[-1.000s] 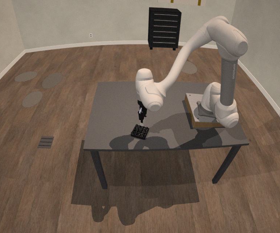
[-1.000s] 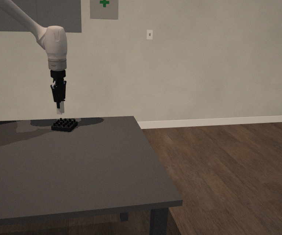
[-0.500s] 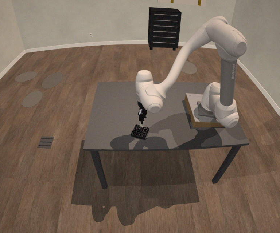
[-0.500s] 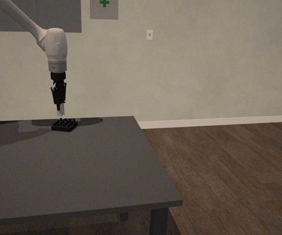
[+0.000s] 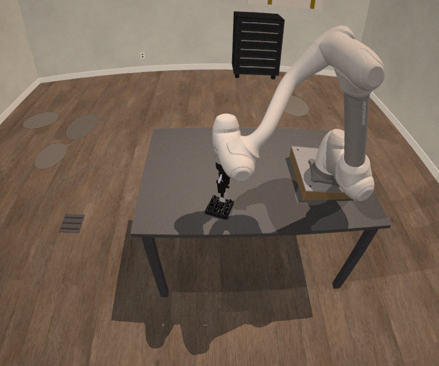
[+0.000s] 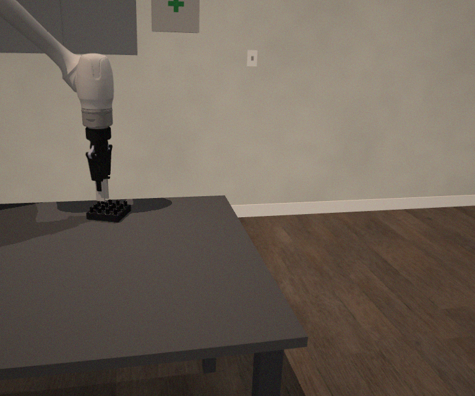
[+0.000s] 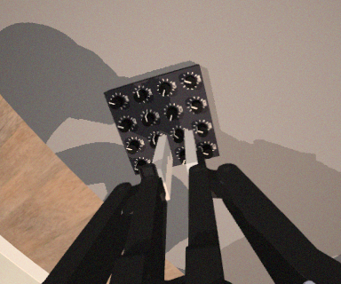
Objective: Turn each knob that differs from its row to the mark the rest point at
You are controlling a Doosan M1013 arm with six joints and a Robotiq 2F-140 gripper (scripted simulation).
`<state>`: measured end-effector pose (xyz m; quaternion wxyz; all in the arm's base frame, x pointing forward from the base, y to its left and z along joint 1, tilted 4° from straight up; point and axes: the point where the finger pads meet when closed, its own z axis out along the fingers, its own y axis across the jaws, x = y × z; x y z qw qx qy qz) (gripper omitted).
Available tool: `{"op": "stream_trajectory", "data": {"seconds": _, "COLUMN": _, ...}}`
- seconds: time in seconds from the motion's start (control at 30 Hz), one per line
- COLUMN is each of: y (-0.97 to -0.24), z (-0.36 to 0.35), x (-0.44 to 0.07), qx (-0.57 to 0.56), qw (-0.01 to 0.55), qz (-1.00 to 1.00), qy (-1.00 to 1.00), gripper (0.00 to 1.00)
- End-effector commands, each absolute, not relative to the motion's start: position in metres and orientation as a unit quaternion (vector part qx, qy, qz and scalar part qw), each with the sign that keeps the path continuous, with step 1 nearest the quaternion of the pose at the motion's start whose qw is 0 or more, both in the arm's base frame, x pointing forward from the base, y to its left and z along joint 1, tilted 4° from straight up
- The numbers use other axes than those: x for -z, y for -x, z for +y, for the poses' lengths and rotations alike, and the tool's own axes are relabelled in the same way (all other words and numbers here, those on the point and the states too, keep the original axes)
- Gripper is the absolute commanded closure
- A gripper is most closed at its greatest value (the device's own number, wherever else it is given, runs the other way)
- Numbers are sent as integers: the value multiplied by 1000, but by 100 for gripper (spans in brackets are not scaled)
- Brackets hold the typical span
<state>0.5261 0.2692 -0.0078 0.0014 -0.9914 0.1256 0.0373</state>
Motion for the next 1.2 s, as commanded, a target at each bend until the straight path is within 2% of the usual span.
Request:
{"op": "stream_trajectory", "data": {"seconds": 0.0, "y": -526, "z": 269, "x": 11, "qx": -37, "qw": 2, "qz": 126, "qy": 991, "gripper": 88}}
{"op": "stream_trajectory", "data": {"seconds": 1.17, "y": -525, "z": 270, "x": 22, "qx": -37, "qw": 2, "qz": 126, "qy": 991, "gripper": 88}}
